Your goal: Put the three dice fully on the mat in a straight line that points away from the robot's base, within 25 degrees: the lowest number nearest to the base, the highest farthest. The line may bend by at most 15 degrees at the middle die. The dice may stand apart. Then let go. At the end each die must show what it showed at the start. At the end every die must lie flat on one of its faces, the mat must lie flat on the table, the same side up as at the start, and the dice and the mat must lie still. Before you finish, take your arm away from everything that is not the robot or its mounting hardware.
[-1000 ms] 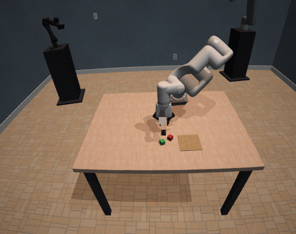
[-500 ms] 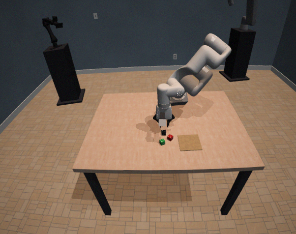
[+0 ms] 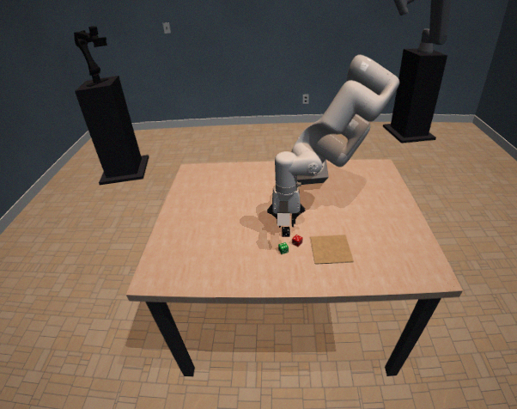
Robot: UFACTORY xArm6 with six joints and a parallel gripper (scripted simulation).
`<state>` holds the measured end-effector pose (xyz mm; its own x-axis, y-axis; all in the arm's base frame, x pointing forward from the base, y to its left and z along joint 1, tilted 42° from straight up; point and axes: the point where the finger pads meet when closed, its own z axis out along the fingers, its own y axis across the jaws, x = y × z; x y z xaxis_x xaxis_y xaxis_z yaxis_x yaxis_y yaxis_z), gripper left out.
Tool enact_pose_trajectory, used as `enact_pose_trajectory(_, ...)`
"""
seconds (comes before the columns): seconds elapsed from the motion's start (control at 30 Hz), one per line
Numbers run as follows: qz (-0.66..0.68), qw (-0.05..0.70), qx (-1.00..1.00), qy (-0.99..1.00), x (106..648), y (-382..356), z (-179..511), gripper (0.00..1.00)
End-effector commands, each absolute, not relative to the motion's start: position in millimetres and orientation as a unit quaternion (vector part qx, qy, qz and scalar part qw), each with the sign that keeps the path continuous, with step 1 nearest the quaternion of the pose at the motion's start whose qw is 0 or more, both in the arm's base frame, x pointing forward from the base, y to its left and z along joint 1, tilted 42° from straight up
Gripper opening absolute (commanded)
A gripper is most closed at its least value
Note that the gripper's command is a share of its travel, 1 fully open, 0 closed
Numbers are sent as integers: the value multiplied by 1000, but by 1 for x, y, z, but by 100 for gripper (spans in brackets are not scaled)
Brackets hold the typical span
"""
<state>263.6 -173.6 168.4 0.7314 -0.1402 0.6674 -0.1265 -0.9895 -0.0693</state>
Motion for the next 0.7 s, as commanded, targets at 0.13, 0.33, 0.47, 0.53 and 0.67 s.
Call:
enact_pose_trajectory(0.13,-361,9,-930,71,270,-175,164,47)
enact_pose_trajectory(0.33,-361,9,-930,71,272,-175,162,47)
enact_pose_trajectory(0.47,-361,9,-930,71,273,-175,161,47)
enact_pose_trajectory(0.53,-361,9,-930,71,273,-175,161,47)
enact_pose_trajectory(0.67,-361,9,-930,71,273,-175,161,47)
